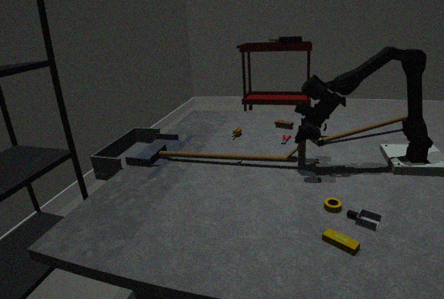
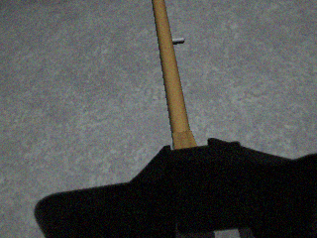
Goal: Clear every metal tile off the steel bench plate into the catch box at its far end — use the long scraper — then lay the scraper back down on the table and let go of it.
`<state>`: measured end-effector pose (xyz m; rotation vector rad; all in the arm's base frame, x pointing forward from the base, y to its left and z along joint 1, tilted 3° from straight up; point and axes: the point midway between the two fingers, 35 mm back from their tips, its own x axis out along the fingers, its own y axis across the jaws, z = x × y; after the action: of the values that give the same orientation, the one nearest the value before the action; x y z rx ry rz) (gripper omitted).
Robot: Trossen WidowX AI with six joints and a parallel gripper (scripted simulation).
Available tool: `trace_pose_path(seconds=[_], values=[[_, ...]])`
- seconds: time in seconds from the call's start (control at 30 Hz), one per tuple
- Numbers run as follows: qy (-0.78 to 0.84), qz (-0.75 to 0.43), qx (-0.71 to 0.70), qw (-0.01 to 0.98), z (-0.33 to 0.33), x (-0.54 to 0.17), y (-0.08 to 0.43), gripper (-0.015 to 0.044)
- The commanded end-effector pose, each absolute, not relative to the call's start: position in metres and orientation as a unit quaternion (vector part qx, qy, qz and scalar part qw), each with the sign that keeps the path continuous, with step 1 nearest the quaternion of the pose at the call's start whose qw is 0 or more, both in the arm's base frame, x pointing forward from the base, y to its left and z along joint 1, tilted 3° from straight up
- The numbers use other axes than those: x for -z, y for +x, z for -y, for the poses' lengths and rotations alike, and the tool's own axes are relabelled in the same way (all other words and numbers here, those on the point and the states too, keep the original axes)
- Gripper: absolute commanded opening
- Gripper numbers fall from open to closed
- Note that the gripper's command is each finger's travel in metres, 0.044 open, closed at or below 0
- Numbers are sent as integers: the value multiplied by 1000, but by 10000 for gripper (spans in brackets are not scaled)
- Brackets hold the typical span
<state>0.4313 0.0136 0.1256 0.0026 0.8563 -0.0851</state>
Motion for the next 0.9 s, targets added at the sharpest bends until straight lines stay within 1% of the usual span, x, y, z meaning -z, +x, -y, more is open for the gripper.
trace_pose_path(seconds=[0.0,0.87], values=[[2,-408,42,912,-15,-130,425,0],[2,-407,42,913,-16,-123,384,0]])
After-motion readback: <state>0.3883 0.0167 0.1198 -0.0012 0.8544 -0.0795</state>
